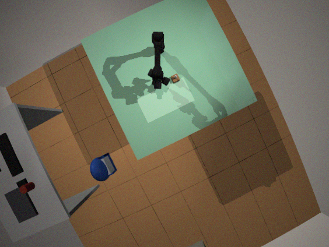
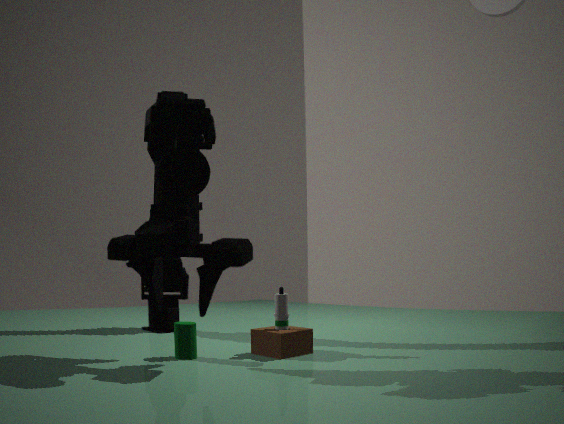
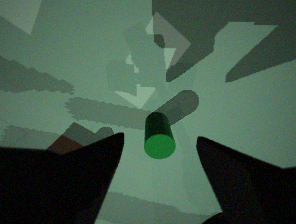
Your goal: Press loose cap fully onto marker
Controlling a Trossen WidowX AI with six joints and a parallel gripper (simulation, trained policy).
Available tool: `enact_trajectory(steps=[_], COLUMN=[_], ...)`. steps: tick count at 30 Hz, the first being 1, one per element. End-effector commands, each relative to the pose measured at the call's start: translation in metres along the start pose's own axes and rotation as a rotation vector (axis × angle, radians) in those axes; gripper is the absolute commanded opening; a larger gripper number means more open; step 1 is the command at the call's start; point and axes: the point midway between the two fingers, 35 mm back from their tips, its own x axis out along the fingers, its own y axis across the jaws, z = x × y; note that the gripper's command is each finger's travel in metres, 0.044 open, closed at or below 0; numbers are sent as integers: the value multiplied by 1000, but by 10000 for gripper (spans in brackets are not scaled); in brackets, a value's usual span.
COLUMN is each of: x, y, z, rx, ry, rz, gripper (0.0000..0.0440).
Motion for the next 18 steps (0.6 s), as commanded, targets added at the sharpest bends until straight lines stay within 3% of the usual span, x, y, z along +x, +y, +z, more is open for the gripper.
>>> enact_trajectory(steps=[1,18], x=[6,43], y=[1,-1], z=[-5,-16], rx=[-27,-128], ry=[7,58], rz=[-14,-48], gripper=[288,251])
